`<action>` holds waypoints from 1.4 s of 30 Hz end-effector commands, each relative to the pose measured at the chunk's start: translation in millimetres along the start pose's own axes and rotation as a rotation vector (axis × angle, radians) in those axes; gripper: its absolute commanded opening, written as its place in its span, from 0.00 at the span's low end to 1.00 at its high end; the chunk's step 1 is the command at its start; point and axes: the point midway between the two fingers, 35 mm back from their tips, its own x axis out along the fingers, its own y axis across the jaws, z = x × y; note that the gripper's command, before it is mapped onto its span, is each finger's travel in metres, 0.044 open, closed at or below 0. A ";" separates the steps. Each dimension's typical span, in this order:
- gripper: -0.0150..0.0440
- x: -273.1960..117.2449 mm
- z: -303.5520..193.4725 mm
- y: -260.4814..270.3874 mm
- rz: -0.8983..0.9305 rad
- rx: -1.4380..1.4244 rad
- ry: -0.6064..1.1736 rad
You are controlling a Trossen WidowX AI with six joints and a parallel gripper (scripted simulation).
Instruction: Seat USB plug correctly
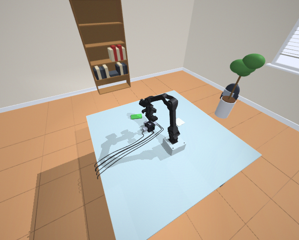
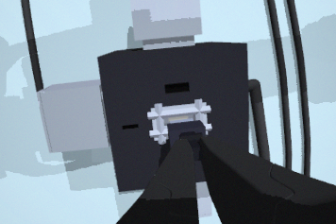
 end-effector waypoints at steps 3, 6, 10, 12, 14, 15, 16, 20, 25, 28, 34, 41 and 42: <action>0.25 1.1 0.4 0.4 0.002 0.004 -0.003; 0.25 1.5 0.4 0.4 0.002 0.004 -0.003; 0.25 1.9 0.4 0.4 0.002 0.004 -0.003; 0.25 2.2 0.4 0.4 0.002 0.004 -0.003; 0.25 2.4 0.4 0.4 0.002 0.004 -0.003; 0.25 2.5 0.3 0.4 0.002 0.004 -0.003; 0.25 2.7 0.3 0.4 0.002 0.004 -0.003; 0.25 3.1 0.3 0.4 0.002 0.004 -0.003; 0.25 3.7 0.3 0.4 0.002 0.004 -0.003; 0.25 4.1 0.2 0.4 0.002 0.004 -0.003; 0.25 4.8 0.2 0.4 0.002 0.004 -0.003; 0.25 5.7 0.1 0.4 0.002 0.004 -0.003; 0.25 5.8 0.1 0.4 0.002 0.004 -0.003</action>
